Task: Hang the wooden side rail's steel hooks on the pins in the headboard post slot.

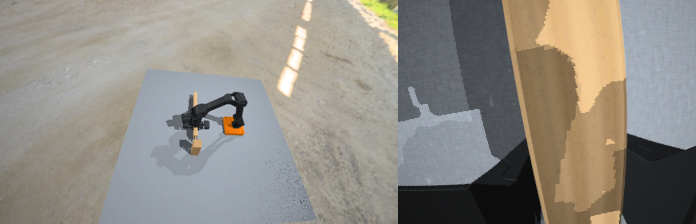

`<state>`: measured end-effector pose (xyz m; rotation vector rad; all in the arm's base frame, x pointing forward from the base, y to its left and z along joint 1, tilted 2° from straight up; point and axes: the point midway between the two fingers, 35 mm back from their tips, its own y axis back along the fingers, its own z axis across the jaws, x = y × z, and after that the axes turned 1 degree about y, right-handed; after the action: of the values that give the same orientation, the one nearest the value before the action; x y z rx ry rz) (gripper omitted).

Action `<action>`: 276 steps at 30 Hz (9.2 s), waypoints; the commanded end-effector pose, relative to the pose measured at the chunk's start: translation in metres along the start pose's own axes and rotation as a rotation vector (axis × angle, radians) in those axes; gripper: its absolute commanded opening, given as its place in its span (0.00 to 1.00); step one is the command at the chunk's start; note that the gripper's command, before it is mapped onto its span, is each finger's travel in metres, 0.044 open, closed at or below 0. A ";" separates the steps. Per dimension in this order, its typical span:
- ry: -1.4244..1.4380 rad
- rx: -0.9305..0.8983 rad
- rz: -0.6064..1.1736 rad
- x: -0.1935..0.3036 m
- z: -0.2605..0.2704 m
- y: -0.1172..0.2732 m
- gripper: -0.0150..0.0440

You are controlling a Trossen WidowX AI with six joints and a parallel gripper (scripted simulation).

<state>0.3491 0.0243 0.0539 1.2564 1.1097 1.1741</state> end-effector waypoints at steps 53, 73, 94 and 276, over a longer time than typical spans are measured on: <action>-0.003 -0.010 0.000 0.006 0.001 0.002 0.25; -0.003 -0.010 0.000 0.008 0.001 0.001 0.25; -0.003 -0.010 0.000 0.010 0.002 0.002 0.25; -0.003 -0.010 0.001 0.029 0.002 0.002 0.25</action>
<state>0.3513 0.0519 0.0539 1.2541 1.1094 1.1737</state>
